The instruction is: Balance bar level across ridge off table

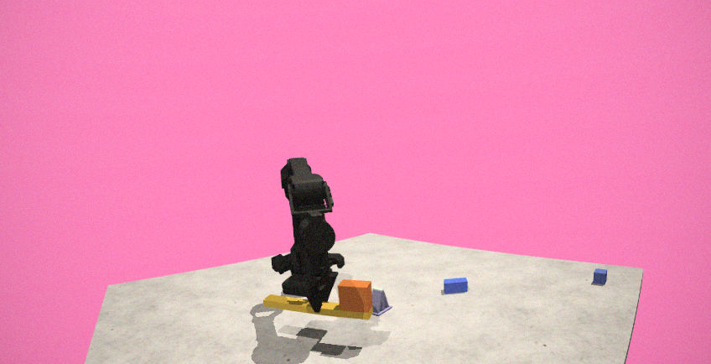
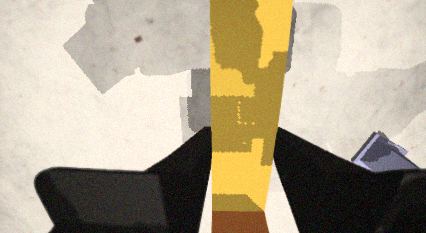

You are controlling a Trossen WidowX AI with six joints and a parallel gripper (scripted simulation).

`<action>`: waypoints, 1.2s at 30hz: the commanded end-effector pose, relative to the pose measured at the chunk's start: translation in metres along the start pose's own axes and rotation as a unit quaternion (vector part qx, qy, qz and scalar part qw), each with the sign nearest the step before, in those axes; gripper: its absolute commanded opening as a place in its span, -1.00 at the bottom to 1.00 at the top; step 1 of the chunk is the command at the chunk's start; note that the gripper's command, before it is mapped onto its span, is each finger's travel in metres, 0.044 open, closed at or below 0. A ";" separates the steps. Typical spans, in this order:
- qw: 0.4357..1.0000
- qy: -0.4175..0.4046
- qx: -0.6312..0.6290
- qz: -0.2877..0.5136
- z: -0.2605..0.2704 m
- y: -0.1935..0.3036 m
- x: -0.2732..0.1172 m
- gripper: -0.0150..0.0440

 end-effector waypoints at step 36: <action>0.954 -0.004 -0.301 0.007 -0.089 0.058 -0.033 -0.49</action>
Point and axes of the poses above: the point midway between the two fingers, 35 mm back from their tips, its own x axis out along the fingers, its own z axis across the jaws, y = z × x, the point moved 8 cm from there along -x, back along the fingers, and after that the axes turned 10 degrees about -x, right-handed, at the moved point
